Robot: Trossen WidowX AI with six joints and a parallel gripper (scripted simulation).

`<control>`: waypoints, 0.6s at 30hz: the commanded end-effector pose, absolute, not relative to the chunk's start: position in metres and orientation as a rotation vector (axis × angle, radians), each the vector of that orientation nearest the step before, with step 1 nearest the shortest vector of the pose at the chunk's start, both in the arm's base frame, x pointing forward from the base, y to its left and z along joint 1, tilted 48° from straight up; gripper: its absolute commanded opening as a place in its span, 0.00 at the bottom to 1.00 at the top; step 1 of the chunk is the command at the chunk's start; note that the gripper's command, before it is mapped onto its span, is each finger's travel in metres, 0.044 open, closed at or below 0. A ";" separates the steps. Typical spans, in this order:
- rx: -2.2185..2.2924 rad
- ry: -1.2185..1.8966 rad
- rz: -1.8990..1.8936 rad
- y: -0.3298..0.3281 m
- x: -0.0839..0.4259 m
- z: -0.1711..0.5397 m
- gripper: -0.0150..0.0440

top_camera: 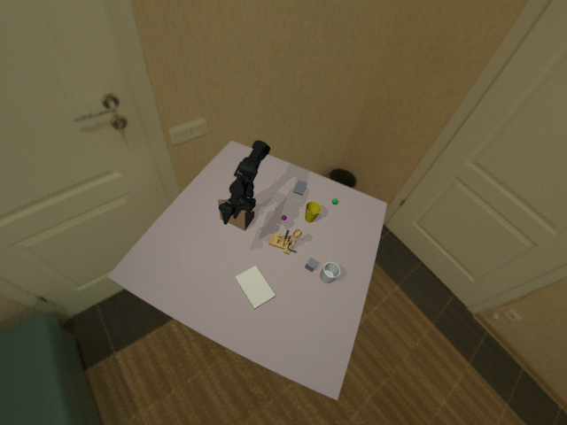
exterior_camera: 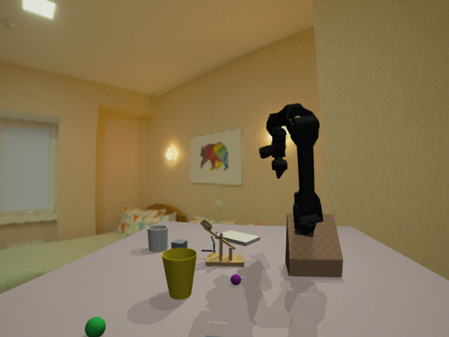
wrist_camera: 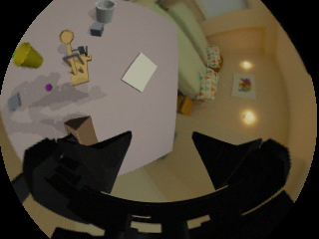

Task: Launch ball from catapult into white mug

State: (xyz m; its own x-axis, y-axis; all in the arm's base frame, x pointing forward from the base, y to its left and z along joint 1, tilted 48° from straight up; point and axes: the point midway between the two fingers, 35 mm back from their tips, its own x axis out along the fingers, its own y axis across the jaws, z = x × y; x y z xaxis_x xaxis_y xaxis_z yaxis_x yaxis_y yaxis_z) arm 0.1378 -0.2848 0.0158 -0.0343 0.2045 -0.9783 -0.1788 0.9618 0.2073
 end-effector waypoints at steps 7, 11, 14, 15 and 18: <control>0.111 1.442 0.515 -0.180 0.252 0.011 1.00; 0.179 1.413 0.616 -0.124 0.284 0.013 1.00; 0.223 1.408 0.673 -0.086 0.300 0.013 1.00; 0.238 1.408 0.692 -0.073 0.304 0.014 1.00; 0.291 1.415 0.760 -0.032 0.312 0.017 1.00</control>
